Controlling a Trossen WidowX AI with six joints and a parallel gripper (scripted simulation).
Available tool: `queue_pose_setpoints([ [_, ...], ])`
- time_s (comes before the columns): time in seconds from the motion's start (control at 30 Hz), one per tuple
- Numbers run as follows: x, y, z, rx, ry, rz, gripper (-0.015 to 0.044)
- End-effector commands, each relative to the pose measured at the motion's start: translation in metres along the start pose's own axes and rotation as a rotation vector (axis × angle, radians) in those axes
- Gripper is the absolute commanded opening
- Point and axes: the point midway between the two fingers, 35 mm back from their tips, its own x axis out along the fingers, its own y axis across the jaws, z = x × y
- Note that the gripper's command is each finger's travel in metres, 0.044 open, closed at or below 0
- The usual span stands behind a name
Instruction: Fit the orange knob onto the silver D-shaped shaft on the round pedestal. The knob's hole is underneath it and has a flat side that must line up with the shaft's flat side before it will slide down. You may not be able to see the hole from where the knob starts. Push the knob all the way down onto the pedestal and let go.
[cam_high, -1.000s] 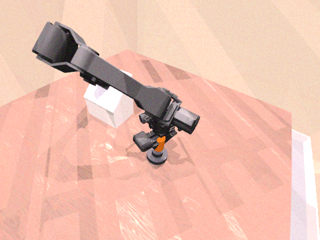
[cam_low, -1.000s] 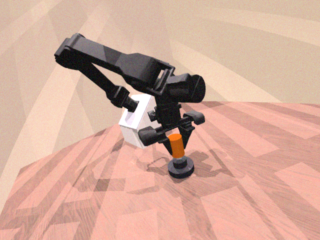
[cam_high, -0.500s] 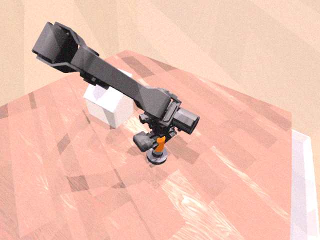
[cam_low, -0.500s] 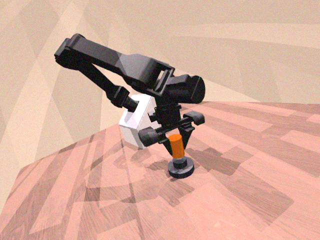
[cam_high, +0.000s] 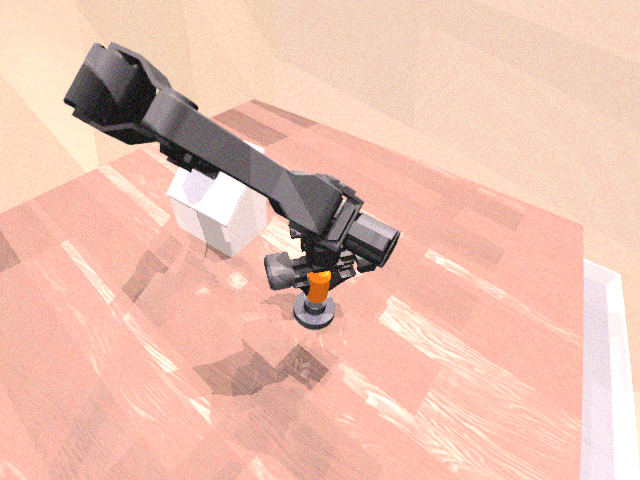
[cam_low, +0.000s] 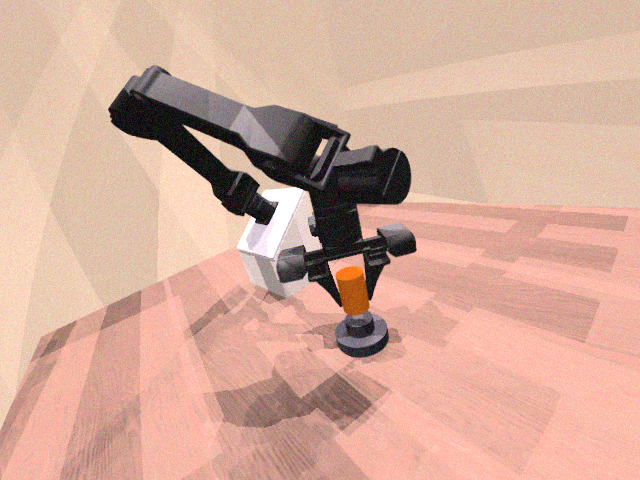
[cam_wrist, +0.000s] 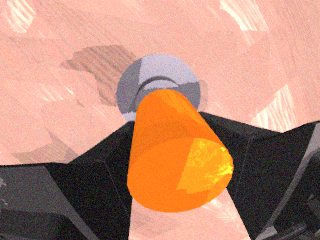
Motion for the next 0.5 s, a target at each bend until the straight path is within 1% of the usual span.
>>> queue_pose_setpoints([
  [0.0,-0.0005,0.0004,-0.0015,0.241,0.003,-0.001,0.0],
  [0.47,0.0006,-0.0006,-0.0003,1.165,0.002,-0.002,0.0],
])
